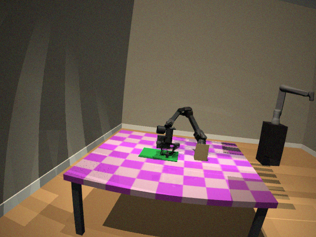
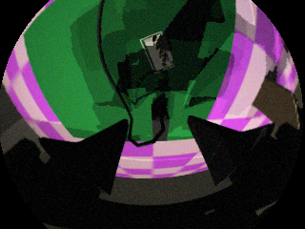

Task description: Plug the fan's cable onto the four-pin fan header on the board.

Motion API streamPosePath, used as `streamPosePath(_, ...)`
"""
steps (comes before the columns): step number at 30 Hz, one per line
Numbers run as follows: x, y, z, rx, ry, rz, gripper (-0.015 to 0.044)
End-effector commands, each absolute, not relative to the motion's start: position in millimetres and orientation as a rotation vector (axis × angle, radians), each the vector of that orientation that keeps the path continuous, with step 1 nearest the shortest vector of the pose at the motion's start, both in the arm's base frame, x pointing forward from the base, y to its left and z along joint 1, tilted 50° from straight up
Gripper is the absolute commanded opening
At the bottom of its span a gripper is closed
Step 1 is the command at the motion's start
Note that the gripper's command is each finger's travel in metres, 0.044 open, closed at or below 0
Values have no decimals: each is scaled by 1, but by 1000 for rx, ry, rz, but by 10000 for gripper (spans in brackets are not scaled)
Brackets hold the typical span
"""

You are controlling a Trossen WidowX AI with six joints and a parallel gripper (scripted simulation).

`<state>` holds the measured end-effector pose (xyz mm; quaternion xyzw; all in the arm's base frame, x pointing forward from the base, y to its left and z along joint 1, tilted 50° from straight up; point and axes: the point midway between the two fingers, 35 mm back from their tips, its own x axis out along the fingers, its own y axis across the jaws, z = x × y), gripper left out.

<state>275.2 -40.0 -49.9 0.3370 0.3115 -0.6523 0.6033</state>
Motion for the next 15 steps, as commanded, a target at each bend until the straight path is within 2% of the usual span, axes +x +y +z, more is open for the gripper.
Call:
streamPosePath(1, 275, -40, -50, 781, 720, -1510, 282)
streamPosePath(3, 275, -40, -50, 781, 720, -1510, 230)
streamPosePath(15, 275, -40, -50, 781, 720, -1510, 150)
